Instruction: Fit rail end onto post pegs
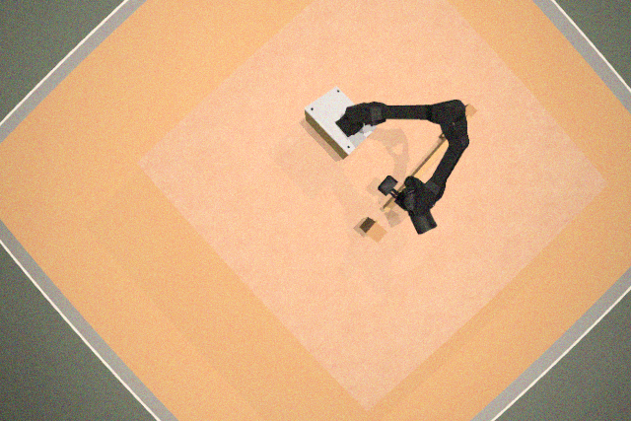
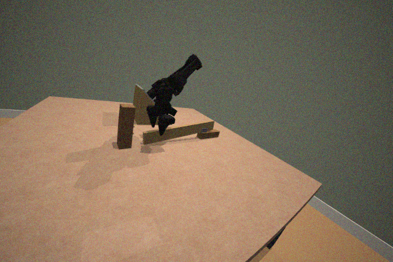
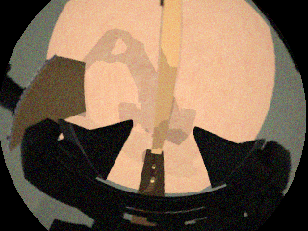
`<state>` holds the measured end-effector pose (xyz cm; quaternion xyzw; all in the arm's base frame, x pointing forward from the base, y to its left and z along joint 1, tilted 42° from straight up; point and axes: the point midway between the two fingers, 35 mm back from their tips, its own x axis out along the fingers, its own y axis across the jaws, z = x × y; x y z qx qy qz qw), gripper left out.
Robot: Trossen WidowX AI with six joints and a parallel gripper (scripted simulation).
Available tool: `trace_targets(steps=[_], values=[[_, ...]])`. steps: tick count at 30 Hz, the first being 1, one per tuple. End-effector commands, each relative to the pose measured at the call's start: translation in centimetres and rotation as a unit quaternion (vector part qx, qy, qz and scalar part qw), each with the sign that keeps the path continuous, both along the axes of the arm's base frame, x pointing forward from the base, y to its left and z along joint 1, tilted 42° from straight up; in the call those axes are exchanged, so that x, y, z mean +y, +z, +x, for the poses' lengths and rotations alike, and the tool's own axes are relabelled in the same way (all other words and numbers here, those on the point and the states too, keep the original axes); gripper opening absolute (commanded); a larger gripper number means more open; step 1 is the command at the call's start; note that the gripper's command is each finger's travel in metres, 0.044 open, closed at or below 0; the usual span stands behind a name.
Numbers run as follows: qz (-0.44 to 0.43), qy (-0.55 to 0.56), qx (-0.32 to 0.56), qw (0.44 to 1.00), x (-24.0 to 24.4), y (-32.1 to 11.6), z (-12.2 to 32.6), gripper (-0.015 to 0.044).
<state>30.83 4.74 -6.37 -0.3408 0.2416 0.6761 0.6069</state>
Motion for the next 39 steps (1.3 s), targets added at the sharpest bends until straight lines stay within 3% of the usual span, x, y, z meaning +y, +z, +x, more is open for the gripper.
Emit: trace_targets(steps=[1,27,39], values=[[0.002,0.0,0.005,1.0,0.6,-0.6,-0.2,0.044],[0.004,0.0,0.006,1.0,3.2,-3.4,-0.7,0.044],[0.004,0.0,0.006,1.0,3.2,-3.4,-0.7,0.0125]])
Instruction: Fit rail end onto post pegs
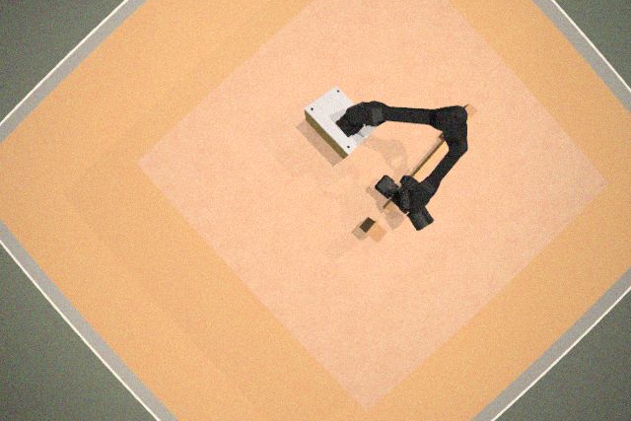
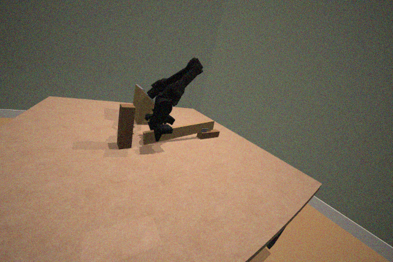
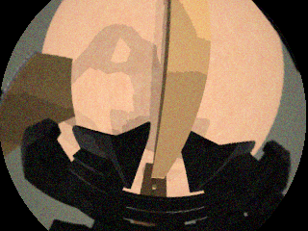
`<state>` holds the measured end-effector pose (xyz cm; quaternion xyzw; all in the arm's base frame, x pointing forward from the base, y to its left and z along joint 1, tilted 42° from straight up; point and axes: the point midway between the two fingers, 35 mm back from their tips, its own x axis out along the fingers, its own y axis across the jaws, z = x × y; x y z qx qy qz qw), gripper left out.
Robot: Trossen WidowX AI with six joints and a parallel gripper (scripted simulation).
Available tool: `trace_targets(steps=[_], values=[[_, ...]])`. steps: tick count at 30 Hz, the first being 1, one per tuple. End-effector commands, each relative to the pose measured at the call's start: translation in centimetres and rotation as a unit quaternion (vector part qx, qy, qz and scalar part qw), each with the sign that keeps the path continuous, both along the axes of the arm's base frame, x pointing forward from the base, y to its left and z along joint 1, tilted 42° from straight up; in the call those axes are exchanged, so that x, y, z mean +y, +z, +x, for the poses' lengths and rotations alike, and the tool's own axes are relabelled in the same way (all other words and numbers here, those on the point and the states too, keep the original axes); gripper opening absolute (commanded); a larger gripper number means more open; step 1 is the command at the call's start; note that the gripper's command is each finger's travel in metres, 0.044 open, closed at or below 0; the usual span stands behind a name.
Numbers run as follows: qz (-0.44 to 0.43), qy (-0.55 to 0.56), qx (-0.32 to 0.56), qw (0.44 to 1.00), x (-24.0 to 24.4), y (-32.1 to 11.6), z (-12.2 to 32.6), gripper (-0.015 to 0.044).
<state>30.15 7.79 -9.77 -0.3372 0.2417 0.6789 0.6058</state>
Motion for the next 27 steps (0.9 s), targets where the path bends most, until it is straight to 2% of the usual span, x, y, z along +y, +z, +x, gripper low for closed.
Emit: trace_targets(steps=[1,2,9,10,27], values=[[0.001,-0.001,0.002,1.0,0.1,-0.01,-0.03,0.0099],[0.001,-0.001,0.002,1.0,0.1,-0.01,-0.03,0.0072],[0.001,-0.001,0.002,1.0,0.1,-0.01,-0.03,0.0026],[0.001,-0.001,0.002,1.0,0.1,-0.01,-0.03,0.0],[0.001,-0.001,0.002,1.0,-0.21,0.21,0.0,0.0]])
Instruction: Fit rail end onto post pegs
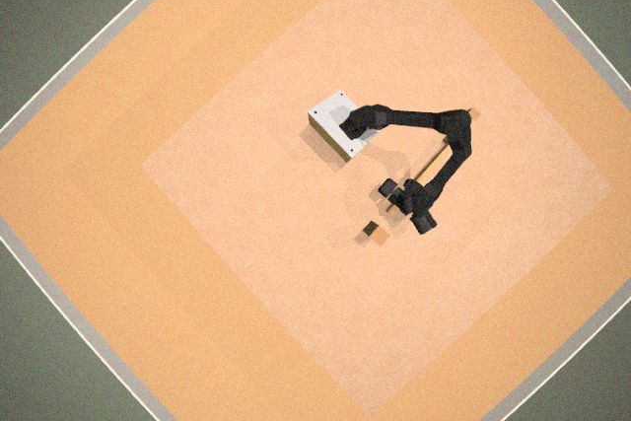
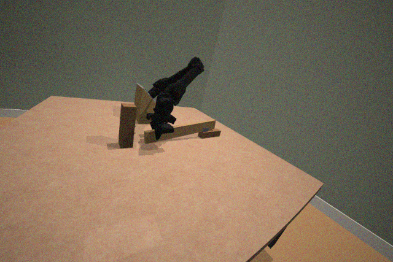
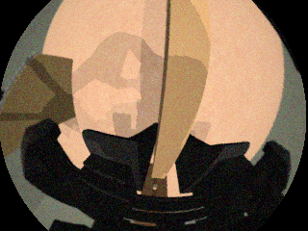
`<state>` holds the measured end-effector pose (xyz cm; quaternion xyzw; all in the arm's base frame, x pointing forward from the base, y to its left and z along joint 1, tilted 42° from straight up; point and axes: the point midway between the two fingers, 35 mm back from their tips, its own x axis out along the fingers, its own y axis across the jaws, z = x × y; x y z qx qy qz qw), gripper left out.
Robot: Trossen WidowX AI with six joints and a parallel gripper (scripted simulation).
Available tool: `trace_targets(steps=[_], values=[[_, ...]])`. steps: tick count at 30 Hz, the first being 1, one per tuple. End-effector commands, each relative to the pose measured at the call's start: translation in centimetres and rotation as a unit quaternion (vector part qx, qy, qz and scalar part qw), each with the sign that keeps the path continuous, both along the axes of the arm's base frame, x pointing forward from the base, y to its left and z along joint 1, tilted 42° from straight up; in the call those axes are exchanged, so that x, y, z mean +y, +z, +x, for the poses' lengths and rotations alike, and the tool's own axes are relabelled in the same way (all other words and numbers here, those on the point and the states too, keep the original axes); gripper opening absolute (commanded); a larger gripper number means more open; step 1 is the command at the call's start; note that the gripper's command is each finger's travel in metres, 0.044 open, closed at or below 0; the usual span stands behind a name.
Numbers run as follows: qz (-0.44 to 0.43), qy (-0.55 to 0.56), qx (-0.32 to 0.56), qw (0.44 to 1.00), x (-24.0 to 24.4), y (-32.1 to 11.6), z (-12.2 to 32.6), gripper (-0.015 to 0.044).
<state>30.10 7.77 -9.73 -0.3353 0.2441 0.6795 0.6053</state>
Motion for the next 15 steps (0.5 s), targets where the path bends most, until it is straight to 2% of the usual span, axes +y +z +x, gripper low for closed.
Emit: trace_targets(steps=[1,15], values=[[0.002,-0.001,-0.001,1.0,-0.22,0.21,0.06,0.0],[0.002,-0.001,-0.001,1.0,-0.67,0.75,0.23,0.0]])
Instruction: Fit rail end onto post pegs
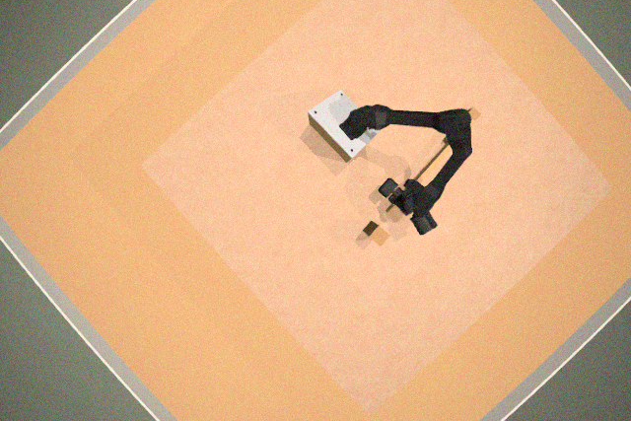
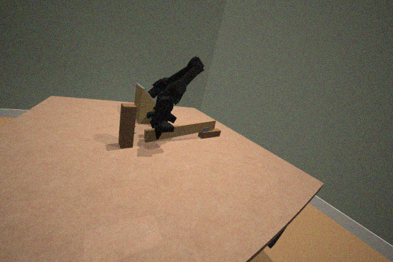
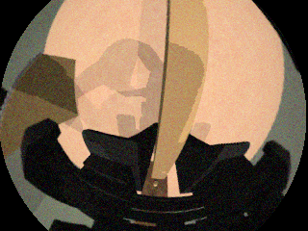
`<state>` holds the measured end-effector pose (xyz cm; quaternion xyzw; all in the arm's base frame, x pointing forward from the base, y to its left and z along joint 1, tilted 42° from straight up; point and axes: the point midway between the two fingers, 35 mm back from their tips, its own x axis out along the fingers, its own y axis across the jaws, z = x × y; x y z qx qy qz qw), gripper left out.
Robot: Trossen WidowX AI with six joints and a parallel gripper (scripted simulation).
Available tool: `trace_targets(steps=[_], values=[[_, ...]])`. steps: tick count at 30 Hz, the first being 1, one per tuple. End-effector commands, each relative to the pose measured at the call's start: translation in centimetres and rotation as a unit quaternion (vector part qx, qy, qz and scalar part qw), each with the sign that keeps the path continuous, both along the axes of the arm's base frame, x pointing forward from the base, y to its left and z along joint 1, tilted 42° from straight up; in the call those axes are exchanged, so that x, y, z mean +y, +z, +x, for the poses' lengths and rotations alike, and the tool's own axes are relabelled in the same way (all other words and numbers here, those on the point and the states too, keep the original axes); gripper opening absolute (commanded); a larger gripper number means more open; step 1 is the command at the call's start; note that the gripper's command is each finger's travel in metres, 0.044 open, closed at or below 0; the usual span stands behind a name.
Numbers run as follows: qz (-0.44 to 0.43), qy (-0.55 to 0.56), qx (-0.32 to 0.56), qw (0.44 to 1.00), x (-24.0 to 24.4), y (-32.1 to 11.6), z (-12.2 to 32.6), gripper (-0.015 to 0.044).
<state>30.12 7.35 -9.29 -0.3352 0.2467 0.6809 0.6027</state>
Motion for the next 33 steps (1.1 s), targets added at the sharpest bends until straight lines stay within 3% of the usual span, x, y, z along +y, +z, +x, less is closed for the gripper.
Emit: trace_targets(steps=[1,33], values=[[0.004,-0.002,-0.004,1.0,-0.3,0.4,0.2,0.0],[0.003,-0.002,-0.004,1.0,-1.3,1.6,0.4,0.0]])
